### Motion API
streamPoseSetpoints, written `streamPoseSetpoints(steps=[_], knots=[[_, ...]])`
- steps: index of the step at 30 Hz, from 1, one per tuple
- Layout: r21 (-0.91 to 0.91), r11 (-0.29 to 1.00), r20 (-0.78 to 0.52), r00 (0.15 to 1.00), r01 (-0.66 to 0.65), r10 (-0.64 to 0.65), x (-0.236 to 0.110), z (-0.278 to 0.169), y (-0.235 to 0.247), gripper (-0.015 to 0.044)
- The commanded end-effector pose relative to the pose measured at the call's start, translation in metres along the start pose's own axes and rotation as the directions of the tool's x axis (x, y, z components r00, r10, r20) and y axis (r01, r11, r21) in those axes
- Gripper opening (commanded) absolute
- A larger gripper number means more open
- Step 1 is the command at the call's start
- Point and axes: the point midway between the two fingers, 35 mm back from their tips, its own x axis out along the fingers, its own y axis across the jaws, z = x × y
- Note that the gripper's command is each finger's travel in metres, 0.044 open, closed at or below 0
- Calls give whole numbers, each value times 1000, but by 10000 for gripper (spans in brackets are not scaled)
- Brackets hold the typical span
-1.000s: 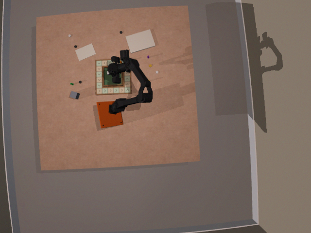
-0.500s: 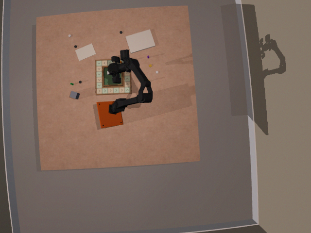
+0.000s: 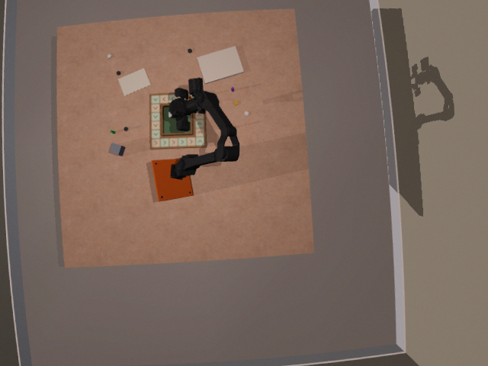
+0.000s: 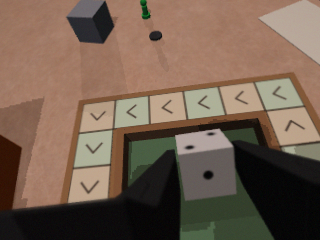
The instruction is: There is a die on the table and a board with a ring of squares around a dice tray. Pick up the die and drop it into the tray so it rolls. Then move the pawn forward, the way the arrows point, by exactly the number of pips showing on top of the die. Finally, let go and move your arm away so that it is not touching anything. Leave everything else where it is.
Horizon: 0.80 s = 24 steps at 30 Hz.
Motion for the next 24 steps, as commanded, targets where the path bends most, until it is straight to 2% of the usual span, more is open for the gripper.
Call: streamPoseSetpoints(steps=[1, 5, 9, 11, 14, 16, 19, 21, 24], knots=[[0, 1000, 0, 1000, 0, 0, -1, 2, 0, 236], [1, 1000, 6, 1000, 2, -2, -25, 29, 0, 341], [1, 1000, 7, 1000, 2, -2, -26, 30, 0, 440], [15, 1000, -49, 999, -23, 23, -20, 28, 1, 440], [64, 995, -309, 946, -82, 98, 2, 19, 6, 440], [73, 995, -492, 865, -75, 101, 13, 13, 6, 440], [24, 1000, -707, 706, -16, 28, 21, 11, 1, 440], [2, 1000, -746, 666, 2, 0, 22, 12, -1, 440], [2, 1000, -746, 666, 2, 0, 22, 12, -1, 440]])
